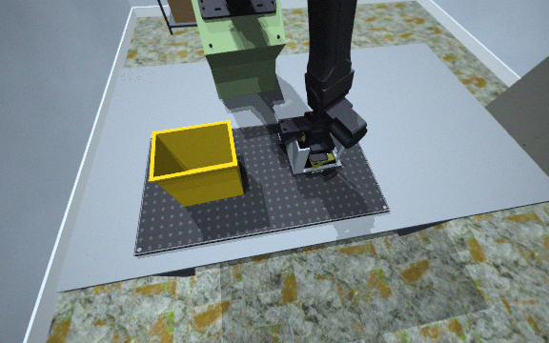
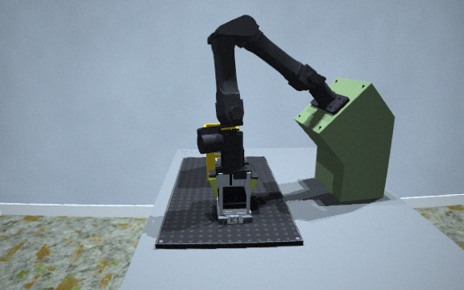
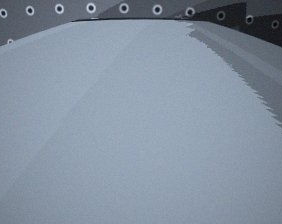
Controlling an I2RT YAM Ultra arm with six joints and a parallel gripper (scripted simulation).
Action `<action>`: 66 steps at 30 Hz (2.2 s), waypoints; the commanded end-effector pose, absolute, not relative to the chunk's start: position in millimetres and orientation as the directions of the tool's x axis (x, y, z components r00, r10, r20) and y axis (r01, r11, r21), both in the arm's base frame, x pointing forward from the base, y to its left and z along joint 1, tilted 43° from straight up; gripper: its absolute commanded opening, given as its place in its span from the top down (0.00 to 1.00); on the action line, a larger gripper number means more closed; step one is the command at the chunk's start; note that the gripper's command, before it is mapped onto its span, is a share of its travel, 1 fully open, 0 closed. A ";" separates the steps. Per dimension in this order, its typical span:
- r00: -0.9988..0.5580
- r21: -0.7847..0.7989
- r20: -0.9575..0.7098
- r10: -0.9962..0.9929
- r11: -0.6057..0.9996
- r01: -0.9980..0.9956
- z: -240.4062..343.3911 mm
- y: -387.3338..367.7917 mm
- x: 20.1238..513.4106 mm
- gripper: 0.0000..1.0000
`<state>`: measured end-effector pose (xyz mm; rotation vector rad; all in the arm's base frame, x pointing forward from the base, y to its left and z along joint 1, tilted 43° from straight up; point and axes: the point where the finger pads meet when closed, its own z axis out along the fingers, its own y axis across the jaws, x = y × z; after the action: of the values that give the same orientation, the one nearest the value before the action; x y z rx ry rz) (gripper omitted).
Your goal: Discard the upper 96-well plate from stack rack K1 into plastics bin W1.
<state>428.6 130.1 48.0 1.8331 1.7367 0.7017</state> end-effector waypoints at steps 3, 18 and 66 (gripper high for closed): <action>0.026 0.686 0.039 0.999 -0.046 0.726 50.8 135.3 432.0 0.00; 0.026 0.686 0.039 0.999 -0.046 0.726 50.8 135.3 432.0 1.00; 0.026 0.686 0.039 0.999 -0.046 0.726 50.8 135.3 432.0 1.00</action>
<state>429.9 130.2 49.2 1.8316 1.7329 0.7068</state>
